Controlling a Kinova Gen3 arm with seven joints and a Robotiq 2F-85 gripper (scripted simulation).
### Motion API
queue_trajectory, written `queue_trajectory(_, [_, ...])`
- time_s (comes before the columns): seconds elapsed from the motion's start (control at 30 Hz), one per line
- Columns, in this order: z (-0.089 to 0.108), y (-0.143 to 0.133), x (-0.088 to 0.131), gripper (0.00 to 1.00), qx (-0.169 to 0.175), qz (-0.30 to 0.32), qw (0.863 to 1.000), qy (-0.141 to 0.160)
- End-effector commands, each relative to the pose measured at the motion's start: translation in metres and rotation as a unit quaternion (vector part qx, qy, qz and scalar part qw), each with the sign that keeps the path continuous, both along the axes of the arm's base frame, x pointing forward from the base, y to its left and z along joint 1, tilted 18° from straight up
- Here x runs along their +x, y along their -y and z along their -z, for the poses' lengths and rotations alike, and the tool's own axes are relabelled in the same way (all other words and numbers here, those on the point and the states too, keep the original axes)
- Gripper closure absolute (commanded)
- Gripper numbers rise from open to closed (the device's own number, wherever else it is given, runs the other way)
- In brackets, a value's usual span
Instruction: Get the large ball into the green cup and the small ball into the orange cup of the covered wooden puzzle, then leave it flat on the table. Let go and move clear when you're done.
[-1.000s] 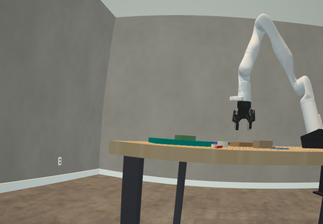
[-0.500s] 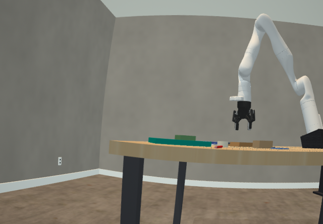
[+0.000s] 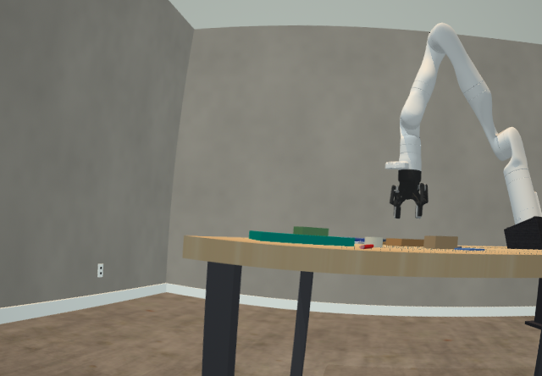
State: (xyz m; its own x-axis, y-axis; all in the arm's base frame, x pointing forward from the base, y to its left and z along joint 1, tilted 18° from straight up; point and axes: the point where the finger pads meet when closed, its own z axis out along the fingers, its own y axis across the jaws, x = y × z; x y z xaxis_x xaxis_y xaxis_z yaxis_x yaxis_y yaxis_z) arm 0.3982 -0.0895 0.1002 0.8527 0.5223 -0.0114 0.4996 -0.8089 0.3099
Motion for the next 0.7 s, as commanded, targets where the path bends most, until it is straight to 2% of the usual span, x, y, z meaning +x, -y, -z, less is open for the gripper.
queue_trajectory(0.0, [-0.0004, -0.0002, 0.0003, 0.0, 0.0, 0.0, 1.0, 0.001])
queue_trajectory(0.17, [-0.0004, -0.0002, 0.0003, 0.0, 0.0, 0.0, 1.0, 0.001])
queue_trajectory(0.2, [-0.0004, -0.0002, 0.0003, 0.08, 0.0, 0.0, 1.0, 0.001])
queue_trajectory(0.67, [-0.0004, -0.0002, 0.0003, 0.08, 0.0, 0.0, 1.0, 0.001])
